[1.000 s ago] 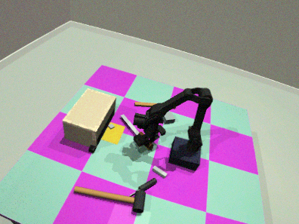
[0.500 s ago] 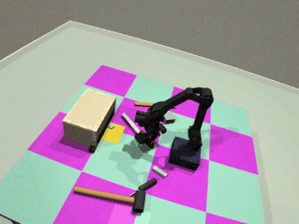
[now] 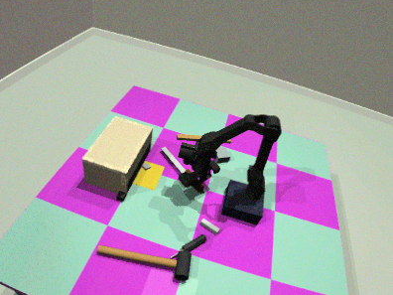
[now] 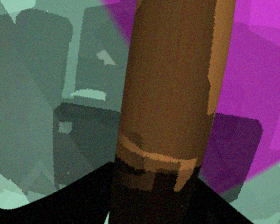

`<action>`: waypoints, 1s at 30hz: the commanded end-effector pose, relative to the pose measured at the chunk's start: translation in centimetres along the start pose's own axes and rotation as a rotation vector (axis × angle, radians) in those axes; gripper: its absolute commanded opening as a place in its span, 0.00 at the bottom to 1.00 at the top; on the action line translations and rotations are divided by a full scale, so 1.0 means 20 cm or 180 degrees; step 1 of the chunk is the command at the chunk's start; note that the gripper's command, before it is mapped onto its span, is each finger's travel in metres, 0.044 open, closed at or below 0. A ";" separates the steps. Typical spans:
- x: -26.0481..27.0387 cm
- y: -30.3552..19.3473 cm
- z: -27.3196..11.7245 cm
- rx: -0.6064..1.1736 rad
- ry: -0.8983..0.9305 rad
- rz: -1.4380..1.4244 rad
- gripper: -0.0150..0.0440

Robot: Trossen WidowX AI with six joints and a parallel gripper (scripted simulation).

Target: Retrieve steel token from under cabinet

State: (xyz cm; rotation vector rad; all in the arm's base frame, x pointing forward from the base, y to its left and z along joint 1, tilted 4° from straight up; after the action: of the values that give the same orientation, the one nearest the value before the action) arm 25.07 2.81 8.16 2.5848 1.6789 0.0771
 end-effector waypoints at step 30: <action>-0.15 0.06 -0.01 -0.0043 0.0004 -0.0019 0.25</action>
State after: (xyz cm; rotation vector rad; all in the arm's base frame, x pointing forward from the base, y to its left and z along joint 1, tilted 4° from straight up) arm 24.95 -0.03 8.27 2.5822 1.6775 0.0784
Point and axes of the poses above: the point midway between the two fingers, 35 mm back from their tips, its own z axis out along the fingers, its own x axis across the jaws, y = z × x, the point moved 6 cm from there along -z, back along the fingers, and after that the axes turned 13 degrees about -z, right-handed, at the moved point
